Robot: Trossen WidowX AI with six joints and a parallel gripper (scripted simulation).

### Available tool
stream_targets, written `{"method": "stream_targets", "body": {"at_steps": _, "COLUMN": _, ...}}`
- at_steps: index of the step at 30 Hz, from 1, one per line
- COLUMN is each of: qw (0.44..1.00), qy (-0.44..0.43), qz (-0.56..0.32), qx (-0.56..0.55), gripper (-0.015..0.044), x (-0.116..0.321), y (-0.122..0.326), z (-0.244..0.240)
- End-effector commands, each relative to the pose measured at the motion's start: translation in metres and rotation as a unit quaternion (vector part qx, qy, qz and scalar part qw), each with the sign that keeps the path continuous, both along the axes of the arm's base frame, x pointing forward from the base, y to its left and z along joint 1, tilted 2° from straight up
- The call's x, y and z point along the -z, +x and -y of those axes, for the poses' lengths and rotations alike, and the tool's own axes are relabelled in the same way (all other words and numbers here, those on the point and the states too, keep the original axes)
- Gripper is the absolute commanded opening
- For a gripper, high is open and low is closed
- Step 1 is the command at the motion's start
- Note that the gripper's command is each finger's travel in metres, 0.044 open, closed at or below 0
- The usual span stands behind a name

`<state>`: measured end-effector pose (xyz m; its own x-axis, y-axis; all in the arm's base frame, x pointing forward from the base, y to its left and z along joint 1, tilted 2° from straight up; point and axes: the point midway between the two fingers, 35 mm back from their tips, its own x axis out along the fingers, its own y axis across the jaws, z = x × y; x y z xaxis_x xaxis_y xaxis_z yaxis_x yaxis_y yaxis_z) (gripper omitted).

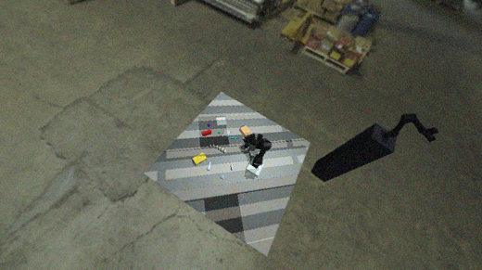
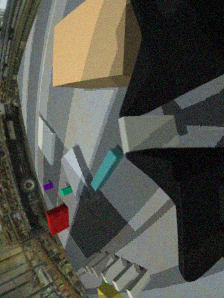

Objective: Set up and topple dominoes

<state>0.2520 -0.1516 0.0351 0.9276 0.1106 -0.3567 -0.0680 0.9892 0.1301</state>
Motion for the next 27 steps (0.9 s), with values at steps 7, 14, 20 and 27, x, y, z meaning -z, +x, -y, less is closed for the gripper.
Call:
{"method": "stream_targets", "body": {"at_steps": 7, "qw": 0.997, "qy": -0.013, "qz": 0.072, "qx": -0.011, "gripper": 0.0107, "x": -0.008, "y": -0.028, "z": -0.017}}
{"method": "stream_targets", "body": {"at_steps": 14, "qw": 0.993, "qy": -0.032, "qz": 0.114, "qx": -0.022, "gripper": 0.0107, "x": -0.017, "y": -0.045, "z": -0.031}}
{"method": "stream_targets", "body": {"at_steps": 20, "qw": 0.99, "qy": -0.043, "qz": 0.133, "qx": -0.028, "gripper": 0.0107, "x": -0.023, "y": -0.054, "z": -0.039}}
{"method": "stream_targets", "body": {"at_steps": 27, "qw": 0.99, "qy": -0.043, "qz": 0.133, "qx": -0.028, "gripper": 0.0107, "x": -0.023, "y": -0.054, "z": -0.039}}
